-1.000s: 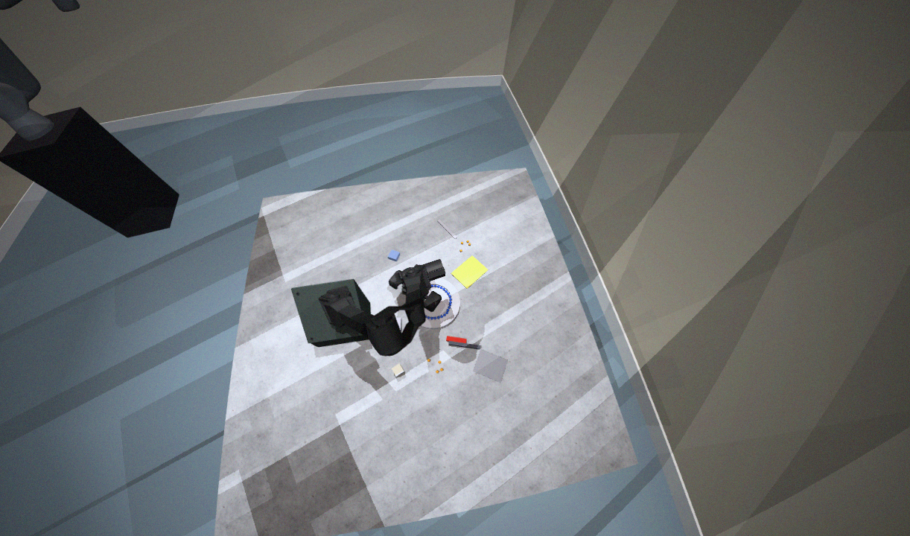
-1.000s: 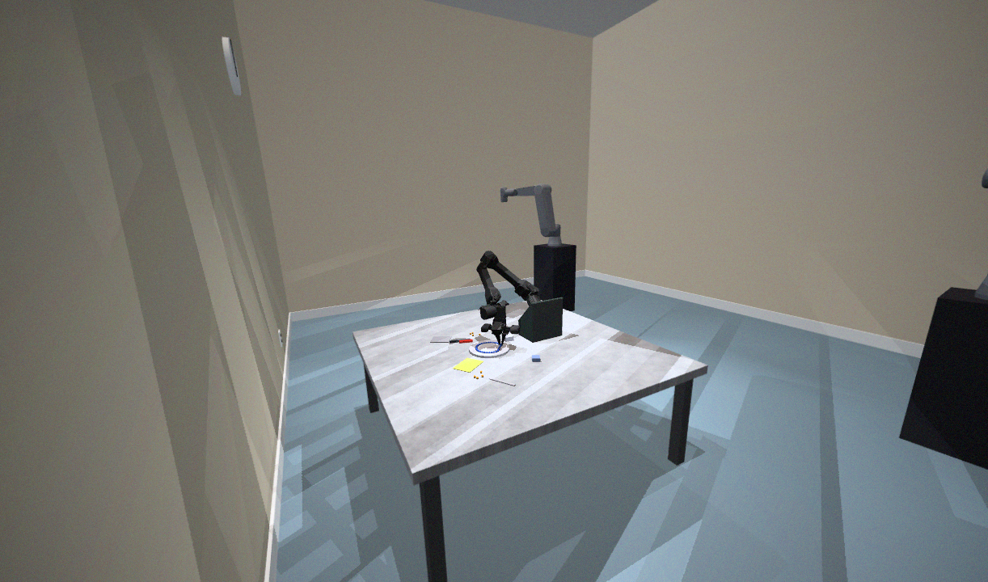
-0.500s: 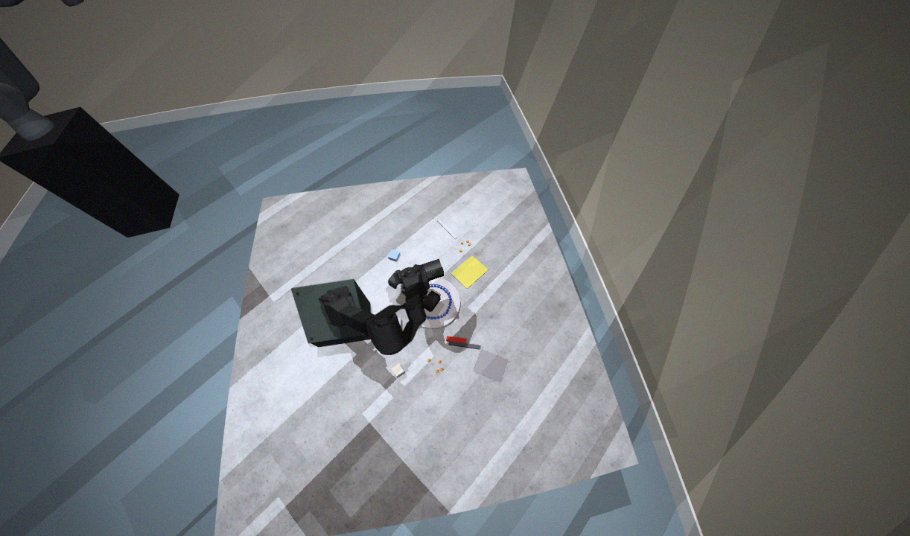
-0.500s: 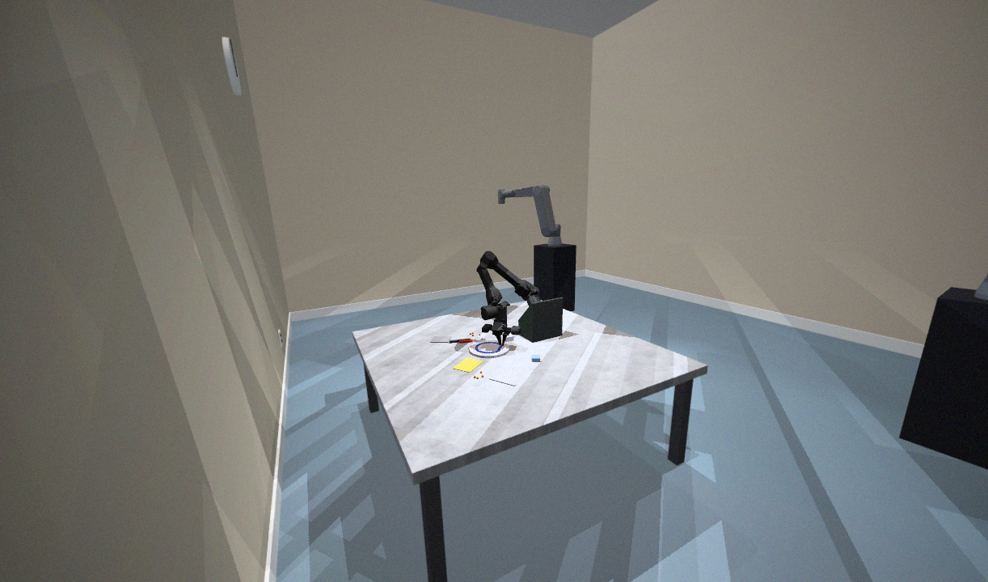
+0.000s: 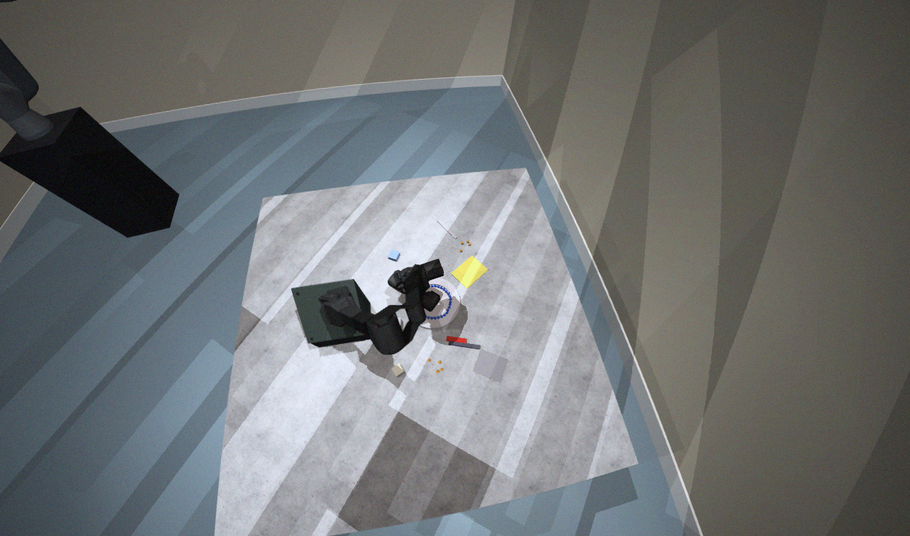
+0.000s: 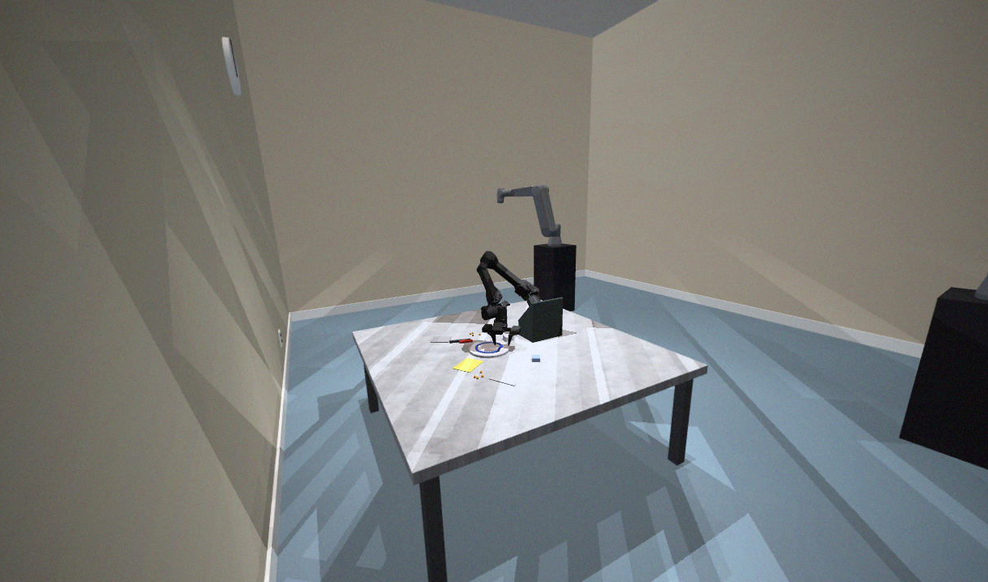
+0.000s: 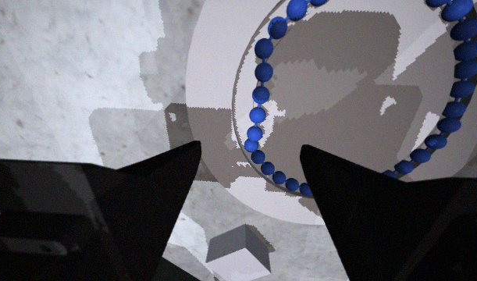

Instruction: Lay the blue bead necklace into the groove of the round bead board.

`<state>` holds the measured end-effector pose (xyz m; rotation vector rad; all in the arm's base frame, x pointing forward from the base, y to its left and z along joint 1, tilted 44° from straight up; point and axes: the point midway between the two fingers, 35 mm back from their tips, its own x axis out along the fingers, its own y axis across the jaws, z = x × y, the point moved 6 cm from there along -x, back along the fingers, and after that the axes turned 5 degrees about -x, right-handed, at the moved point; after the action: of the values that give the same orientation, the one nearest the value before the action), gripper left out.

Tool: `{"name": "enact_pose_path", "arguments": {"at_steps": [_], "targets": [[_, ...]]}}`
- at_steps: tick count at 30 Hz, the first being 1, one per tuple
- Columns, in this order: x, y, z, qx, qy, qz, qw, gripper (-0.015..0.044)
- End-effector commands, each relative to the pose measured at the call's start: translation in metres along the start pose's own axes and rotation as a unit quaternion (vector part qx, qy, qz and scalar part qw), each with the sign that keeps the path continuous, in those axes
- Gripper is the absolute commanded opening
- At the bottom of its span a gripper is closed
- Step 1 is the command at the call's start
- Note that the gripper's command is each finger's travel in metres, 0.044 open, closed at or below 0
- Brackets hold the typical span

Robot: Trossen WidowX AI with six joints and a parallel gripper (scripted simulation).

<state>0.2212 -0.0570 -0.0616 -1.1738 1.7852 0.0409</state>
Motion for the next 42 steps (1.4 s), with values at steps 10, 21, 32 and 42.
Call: {"name": "enact_pose_path", "arguments": {"at_steps": [10,21,32,42], "targets": [[-0.0050,0.0008,-0.0002,-0.001,0.001,-0.001,1.000,0.0440],[-0.0050,0.0008,-0.0002,-0.001,0.001,-0.001,1.000,0.0440],[-0.0050,0.0008,-0.0002,-0.001,0.001,-0.001,1.000,0.0440],[-0.0050,0.0008,-0.0002,-0.001,0.001,-0.001,1.000,0.0440]]}}
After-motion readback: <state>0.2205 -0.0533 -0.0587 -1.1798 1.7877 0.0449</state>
